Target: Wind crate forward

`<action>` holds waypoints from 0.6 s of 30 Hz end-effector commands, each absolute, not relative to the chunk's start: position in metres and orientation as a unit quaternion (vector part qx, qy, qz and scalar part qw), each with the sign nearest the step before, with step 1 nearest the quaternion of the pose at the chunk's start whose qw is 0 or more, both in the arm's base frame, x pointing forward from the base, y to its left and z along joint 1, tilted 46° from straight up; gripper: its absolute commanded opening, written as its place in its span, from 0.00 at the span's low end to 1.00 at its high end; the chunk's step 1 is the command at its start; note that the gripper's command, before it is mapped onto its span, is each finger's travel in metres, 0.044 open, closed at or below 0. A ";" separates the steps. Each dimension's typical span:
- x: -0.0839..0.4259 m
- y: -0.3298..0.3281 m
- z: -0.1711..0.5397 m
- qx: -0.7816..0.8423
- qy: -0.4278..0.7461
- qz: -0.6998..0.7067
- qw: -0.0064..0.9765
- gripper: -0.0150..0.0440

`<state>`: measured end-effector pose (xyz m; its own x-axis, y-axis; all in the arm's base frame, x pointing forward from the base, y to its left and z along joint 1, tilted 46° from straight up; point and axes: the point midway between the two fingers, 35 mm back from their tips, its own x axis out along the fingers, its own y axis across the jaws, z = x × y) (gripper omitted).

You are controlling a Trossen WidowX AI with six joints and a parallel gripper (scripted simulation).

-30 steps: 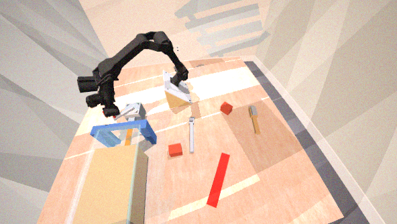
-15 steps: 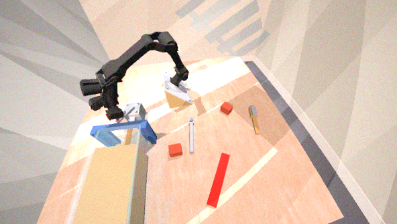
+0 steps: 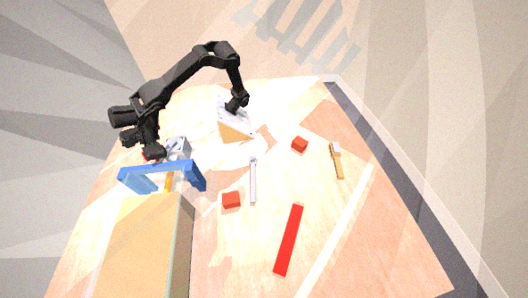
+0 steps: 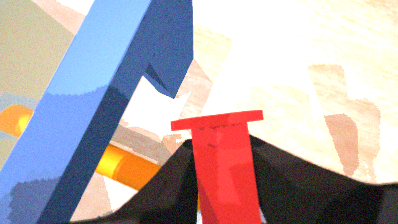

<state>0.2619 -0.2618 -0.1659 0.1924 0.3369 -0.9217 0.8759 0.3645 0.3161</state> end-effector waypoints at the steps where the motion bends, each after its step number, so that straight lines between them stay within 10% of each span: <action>1: 0.269 -0.244 -0.156 0.523 0.594 -0.217 0.571 0.25; 18: 0.271 -0.225 -0.138 0.524 0.594 -0.217 0.570 0.25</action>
<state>0.2704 -0.2381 -0.1444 0.1987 0.3475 -0.9164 0.8704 0.3672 0.3280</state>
